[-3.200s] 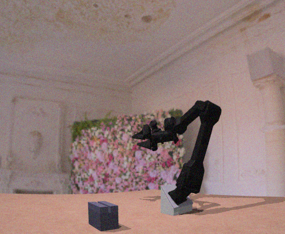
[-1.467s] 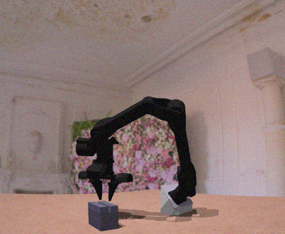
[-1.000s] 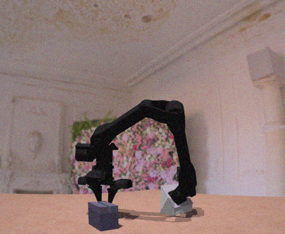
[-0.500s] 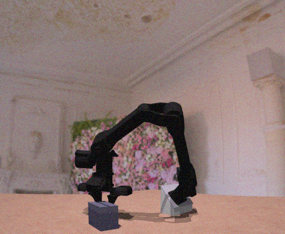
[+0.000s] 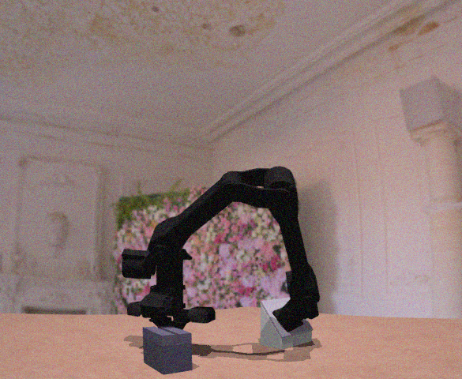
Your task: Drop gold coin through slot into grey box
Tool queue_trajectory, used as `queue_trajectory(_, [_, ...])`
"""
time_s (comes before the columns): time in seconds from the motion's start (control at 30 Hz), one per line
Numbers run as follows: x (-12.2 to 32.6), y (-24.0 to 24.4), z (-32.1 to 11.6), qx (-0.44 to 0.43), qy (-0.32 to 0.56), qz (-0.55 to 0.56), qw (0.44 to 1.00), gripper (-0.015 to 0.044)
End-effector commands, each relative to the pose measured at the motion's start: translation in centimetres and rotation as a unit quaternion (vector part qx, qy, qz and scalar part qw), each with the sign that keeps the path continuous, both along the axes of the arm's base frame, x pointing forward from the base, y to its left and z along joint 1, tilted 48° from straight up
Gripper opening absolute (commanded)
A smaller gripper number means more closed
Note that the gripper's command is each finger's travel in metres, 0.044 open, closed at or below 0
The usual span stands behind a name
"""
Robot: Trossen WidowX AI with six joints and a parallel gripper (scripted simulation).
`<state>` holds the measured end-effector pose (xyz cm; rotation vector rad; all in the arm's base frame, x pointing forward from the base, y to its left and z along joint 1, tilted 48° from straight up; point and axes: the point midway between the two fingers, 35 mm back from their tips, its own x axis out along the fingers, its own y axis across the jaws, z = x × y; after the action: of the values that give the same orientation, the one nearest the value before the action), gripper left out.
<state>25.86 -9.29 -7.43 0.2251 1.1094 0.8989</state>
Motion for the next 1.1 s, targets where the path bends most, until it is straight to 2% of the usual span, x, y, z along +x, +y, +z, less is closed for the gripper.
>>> queue_trajectory(0.0, [0.0,0.1,0.0,0.002,0.001,-0.002,1.0,0.0])
queue_trajectory(1.07, [-0.7,-4.7,4.0,-0.001,0.002,-0.003,1.0,0.0])
